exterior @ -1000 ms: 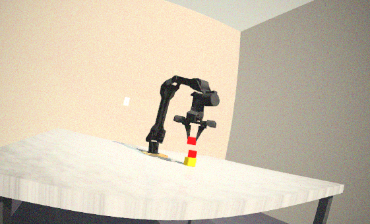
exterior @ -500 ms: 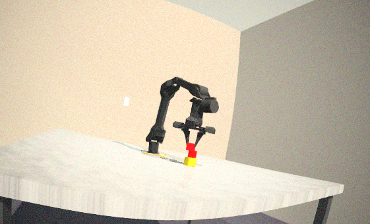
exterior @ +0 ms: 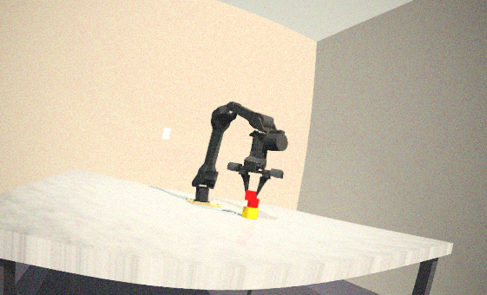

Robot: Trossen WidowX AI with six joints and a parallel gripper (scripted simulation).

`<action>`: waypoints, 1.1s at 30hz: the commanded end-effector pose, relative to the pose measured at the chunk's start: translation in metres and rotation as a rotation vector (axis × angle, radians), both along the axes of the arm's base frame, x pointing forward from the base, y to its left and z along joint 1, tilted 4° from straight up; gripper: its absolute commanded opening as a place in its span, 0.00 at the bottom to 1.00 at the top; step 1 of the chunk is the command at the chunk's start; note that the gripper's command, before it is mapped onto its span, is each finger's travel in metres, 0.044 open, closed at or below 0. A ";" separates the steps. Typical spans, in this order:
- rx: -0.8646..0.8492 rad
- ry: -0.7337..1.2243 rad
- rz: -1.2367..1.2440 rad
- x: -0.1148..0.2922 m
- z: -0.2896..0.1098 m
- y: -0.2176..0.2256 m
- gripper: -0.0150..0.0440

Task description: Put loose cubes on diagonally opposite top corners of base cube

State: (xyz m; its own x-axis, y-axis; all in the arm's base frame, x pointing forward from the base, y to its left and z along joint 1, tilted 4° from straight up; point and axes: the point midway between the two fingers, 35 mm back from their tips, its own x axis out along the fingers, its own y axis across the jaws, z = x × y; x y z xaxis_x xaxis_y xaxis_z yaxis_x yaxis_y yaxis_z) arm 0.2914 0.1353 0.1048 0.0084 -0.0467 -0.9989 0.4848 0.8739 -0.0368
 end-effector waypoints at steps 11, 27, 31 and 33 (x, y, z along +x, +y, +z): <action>0.002 0.007 0.005 0.000 -0.022 -0.001 0.43; 0.002 0.006 0.000 0.000 -0.024 -0.001 0.43; 0.002 0.006 0.000 0.000 -0.024 -0.001 0.43; 0.002 0.006 0.000 0.000 -0.024 -0.001 0.43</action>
State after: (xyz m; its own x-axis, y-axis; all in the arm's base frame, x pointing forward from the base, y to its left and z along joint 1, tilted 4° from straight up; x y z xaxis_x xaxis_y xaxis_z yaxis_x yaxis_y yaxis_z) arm 0.2910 0.1341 0.0816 0.0024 -0.0496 -0.9988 0.4834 0.8744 -0.0423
